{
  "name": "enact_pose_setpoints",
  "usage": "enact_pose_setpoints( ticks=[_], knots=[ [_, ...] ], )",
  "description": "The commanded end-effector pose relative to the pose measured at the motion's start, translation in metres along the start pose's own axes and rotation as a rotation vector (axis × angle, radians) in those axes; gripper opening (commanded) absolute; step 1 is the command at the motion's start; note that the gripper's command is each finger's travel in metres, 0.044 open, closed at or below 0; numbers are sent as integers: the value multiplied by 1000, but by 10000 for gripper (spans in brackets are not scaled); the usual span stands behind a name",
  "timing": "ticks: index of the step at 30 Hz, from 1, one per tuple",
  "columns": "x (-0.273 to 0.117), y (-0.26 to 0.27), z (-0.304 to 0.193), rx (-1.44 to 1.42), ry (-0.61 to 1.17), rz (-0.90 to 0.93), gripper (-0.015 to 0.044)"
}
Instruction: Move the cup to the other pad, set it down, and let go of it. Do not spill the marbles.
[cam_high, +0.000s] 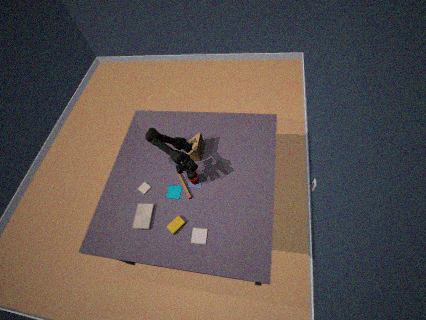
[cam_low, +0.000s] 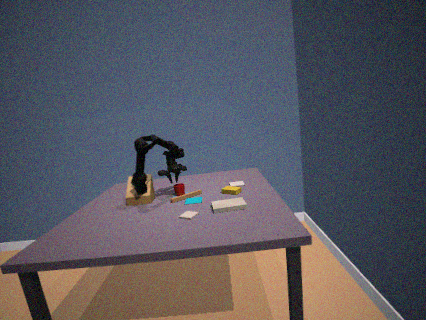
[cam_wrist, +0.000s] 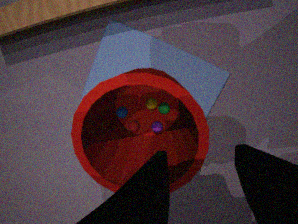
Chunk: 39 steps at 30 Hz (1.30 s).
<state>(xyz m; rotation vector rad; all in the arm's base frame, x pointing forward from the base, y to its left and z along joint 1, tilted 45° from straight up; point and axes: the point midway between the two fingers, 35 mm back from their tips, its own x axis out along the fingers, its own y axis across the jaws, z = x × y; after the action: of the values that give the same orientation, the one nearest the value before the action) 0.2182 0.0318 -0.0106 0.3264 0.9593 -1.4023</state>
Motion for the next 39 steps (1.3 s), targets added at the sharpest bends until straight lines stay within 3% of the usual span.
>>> enact_pose_setpoints(
  ticks=[1, 38, 39],
  knots=[
    [6, -1, 0, -7, -5, -3, 148],
    [60, -3, 1, -6, -8, -4, 148],
    [58, -1, 1, 3, -3, -2, 122]
  ],
)
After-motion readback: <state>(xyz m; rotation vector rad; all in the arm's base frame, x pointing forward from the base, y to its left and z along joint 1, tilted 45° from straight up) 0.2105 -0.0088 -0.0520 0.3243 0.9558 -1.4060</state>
